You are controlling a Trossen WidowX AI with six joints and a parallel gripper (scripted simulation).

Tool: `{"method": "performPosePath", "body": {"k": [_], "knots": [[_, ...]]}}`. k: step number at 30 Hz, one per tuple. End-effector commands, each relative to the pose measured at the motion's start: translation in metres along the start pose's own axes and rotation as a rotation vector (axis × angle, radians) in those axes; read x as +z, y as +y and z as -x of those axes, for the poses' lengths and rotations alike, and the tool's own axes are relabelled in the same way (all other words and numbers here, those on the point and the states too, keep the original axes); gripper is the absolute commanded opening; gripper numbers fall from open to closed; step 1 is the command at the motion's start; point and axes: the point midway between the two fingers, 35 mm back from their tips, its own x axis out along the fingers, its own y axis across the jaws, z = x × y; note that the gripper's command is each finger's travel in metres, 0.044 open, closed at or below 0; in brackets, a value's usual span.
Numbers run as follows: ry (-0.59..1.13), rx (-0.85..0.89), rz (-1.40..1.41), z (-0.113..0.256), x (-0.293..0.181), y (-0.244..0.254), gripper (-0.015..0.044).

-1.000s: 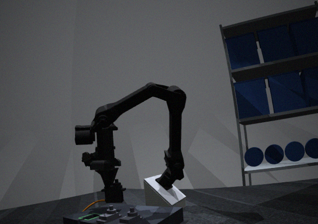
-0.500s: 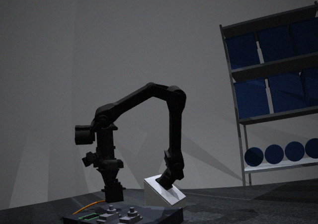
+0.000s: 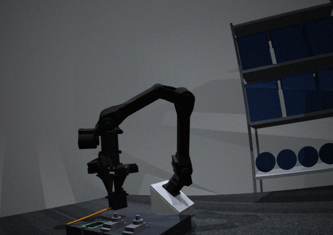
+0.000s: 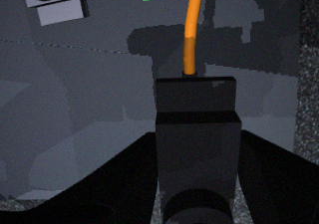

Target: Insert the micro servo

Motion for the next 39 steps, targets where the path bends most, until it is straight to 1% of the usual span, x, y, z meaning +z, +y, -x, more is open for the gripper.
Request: {"method": "performPosePath", "body": {"k": [1,9,34,39], "knots": [[-0.001,-0.004,0.091,0.001,0.0,-0.001,0.0],[-0.001,-0.004,0.092,0.001,0.007,-0.001,0.0],[-0.006,-0.003,0.096,0.002,0.104,0.01,0.0],[-0.006,-0.003,0.097,0.002,0.11,0.011,0.0]]}}
